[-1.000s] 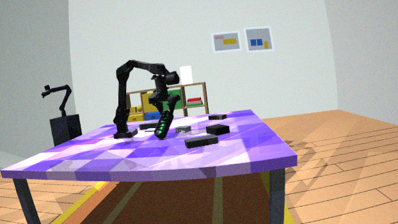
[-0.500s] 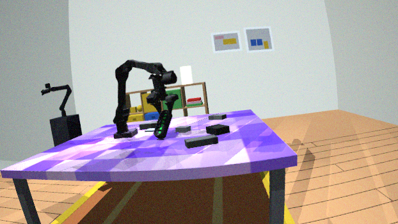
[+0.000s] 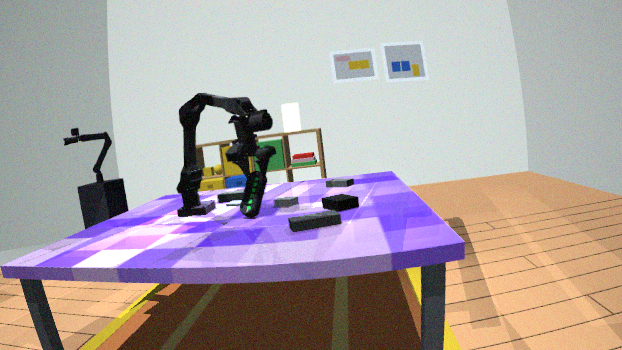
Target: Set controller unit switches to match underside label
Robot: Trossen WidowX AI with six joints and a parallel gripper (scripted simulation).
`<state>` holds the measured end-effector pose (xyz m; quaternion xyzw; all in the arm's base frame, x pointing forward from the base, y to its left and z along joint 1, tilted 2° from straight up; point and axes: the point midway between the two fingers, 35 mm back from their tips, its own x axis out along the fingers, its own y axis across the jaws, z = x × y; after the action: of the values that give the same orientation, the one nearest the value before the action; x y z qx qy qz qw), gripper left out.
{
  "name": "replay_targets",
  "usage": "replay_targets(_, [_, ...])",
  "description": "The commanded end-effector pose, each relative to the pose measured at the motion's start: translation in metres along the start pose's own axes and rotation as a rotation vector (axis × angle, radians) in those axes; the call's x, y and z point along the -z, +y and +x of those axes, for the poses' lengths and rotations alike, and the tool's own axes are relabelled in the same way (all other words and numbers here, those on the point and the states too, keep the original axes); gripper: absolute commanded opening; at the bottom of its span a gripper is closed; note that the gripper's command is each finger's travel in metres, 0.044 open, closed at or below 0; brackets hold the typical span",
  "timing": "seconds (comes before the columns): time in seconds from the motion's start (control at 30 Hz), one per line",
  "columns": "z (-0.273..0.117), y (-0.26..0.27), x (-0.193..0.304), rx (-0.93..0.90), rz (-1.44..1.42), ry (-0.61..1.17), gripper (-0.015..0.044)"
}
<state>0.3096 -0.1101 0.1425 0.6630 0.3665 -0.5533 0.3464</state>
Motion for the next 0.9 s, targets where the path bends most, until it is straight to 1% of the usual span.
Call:
replay_targets(0.0, [-0.003,0.0,-0.007,-0.003,0.002,0.002,0.0336])
replay_targets(0.87, [-0.01,0.0,-0.028,-0.003,0.001,0.052,0.0336])
